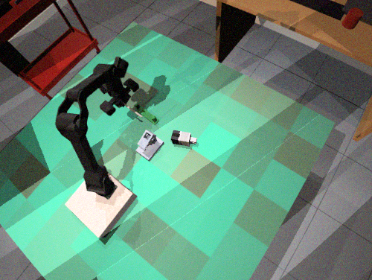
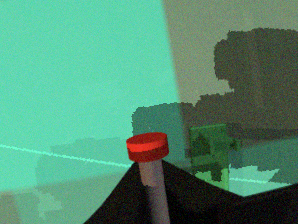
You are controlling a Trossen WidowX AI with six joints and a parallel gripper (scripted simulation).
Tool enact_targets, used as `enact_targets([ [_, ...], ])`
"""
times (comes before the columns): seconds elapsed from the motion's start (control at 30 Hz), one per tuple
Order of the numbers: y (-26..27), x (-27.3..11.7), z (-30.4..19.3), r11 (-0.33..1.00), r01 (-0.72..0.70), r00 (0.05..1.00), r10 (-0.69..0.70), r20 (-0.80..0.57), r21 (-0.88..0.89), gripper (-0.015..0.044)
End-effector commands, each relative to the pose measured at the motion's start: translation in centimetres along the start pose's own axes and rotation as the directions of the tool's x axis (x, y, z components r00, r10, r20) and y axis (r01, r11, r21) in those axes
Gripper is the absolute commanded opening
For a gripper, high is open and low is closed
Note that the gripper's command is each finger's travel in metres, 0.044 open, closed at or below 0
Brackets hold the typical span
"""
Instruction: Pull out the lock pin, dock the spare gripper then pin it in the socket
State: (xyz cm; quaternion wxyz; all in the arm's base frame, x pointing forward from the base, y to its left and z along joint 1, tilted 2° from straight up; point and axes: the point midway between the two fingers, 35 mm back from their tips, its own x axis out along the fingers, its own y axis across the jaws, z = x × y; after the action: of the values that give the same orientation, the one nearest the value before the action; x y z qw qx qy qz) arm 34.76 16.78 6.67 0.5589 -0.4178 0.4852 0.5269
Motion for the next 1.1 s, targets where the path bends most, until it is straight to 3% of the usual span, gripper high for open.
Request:
enact_targets([
  [0.0, -1.2, -0.2, 0.7, 1.0, 0.005, 1.0, -0.005, 0.001, 0.01, 0.0],
  [0.57, -5.2, -0.1, 2.8, 0.999, 0.011, 1.0, -0.011, 0.004, 0.033, 0.0],
  [1.07, -5.5, 1.6, 2.7, 0.999, 0.01, 1.0, -0.01, 0.005, 0.034, 0.0],
])
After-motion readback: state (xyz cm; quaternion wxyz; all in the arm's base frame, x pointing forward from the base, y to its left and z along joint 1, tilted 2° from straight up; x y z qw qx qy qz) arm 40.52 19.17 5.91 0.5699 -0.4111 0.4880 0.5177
